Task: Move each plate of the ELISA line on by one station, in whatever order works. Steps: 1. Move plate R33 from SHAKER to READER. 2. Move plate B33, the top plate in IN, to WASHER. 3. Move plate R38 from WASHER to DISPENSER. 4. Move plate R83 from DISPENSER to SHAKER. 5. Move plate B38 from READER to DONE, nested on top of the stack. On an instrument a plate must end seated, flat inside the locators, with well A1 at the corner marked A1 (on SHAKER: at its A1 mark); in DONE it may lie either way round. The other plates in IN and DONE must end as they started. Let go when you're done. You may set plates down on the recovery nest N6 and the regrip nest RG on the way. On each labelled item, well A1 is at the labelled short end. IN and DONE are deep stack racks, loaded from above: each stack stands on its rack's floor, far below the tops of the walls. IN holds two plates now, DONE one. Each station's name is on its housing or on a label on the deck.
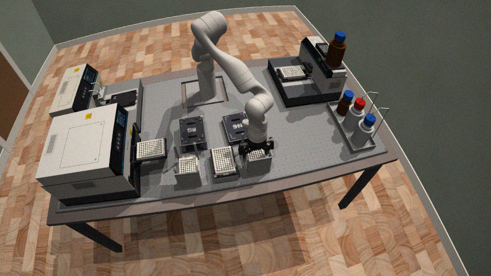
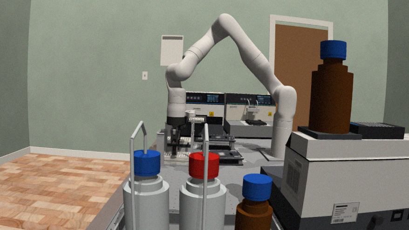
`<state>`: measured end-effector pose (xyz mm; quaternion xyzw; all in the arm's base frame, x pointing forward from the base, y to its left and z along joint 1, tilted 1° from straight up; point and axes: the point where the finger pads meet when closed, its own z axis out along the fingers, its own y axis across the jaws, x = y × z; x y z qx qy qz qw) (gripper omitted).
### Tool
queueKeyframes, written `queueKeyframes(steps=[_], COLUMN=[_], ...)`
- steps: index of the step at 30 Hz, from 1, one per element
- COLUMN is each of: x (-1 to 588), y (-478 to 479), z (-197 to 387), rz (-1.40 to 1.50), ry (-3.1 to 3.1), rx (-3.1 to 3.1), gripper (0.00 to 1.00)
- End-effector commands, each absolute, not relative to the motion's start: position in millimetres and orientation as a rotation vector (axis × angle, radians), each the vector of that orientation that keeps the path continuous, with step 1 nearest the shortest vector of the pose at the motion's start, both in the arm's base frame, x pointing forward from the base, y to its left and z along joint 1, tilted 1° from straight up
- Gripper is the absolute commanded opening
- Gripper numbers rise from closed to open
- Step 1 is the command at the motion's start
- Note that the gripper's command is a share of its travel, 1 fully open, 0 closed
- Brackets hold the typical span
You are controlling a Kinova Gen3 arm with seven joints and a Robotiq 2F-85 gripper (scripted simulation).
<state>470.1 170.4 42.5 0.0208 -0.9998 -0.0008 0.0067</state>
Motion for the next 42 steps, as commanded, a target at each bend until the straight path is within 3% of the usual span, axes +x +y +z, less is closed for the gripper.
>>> queueKeyframes(steps=[1, 42], x=[471, 470], y=[169, 169], z=[40, 29], rz=[0.005, 0.006], ry=[-3.132, -3.13], rx=[0.071, 0.072], gripper=[1.0, 1.0])
